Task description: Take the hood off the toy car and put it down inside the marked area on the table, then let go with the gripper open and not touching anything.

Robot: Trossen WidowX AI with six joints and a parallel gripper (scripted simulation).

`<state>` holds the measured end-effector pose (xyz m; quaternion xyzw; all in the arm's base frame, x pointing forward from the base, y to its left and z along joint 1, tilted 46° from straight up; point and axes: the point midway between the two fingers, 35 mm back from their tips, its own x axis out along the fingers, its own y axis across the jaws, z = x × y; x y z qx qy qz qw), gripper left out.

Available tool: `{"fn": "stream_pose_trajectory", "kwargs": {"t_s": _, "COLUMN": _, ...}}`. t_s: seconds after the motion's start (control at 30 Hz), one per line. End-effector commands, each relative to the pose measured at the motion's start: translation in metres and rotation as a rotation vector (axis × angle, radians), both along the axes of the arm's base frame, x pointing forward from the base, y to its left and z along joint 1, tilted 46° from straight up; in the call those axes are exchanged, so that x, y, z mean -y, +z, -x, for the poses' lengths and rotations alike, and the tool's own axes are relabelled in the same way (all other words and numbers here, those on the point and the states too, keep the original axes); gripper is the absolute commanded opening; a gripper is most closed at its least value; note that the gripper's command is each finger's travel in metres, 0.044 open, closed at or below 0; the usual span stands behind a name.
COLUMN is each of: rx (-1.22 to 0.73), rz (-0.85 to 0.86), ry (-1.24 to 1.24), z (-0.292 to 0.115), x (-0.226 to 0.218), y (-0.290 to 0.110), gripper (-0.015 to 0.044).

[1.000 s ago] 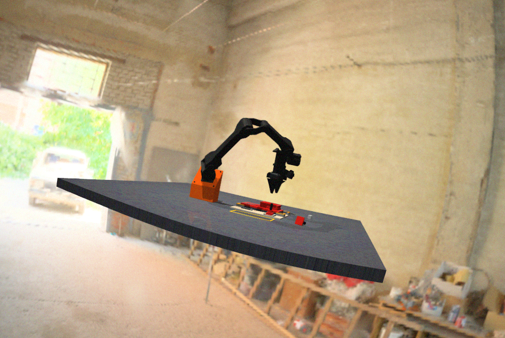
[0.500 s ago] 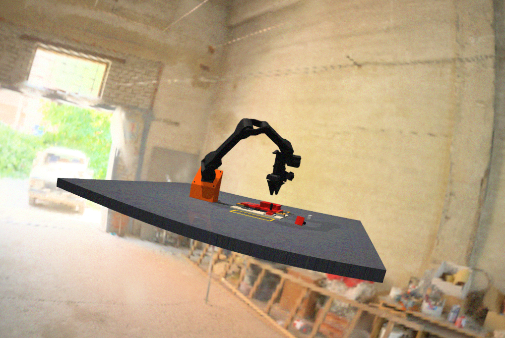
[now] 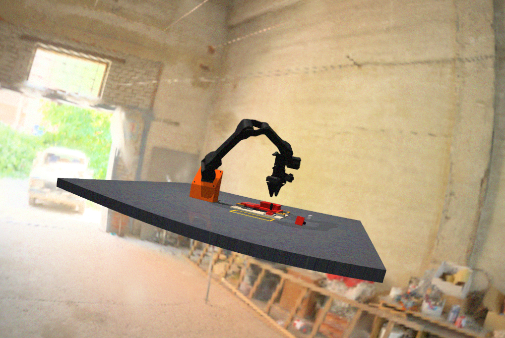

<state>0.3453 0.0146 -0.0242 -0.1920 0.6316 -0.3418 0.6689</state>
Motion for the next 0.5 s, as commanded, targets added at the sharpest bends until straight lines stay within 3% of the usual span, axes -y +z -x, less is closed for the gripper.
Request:
{"fn": "stream_pose_trajectory", "kwargs": {"t_s": 0.0, "rx": -0.007, "rz": 0.007, "ry": 0.004, "z": 0.0020, "x": 0.0031, "y": -0.0024, "gripper": 0.0440}}
{"fn": "stream_pose_trajectory", "kwargs": {"t_s": 0.47, "rx": -0.007, "rz": 0.007, "ry": 0.004, "z": 0.0029, "x": 0.0092, "y": -0.0081, "gripper": 0.0440}}
